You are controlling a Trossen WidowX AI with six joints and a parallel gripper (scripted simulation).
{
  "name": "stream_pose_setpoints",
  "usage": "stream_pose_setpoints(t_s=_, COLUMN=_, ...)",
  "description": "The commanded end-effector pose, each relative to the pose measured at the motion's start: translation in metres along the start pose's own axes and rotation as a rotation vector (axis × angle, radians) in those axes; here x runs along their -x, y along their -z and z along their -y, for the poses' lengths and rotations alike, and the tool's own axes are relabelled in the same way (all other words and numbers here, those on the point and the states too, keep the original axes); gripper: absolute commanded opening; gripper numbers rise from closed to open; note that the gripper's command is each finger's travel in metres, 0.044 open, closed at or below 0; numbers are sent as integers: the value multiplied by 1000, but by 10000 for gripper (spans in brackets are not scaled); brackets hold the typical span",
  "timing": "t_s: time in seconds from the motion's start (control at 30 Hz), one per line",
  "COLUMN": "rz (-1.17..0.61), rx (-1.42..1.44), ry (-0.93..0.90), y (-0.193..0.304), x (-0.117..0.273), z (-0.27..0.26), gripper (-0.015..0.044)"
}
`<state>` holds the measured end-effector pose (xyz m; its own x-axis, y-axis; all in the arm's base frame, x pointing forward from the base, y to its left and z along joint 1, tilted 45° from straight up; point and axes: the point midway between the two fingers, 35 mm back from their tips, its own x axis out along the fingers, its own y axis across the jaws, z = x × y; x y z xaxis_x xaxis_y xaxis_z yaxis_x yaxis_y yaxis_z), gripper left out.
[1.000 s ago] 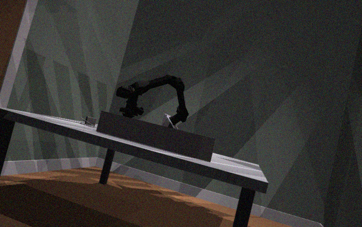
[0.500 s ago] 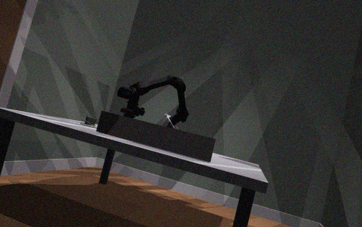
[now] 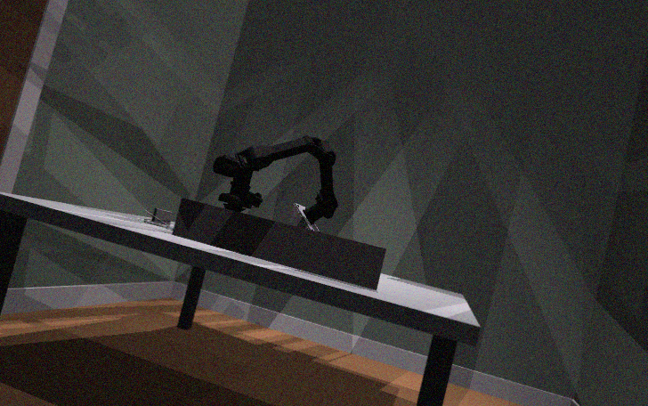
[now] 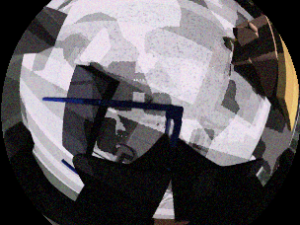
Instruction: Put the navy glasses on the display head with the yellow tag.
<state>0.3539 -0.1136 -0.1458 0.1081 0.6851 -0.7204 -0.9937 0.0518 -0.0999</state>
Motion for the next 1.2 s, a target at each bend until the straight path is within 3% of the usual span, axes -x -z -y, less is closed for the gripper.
stream_pose_setpoints(t_s=0.0, rz=2, rx=-1, ry=9, y=-6, x=2, z=4, gripper=0)
stream_pose_setpoints(t_s=1.17, rz=3, rx=-1, ry=9, y=-22, x=2, z=8, gripper=0)
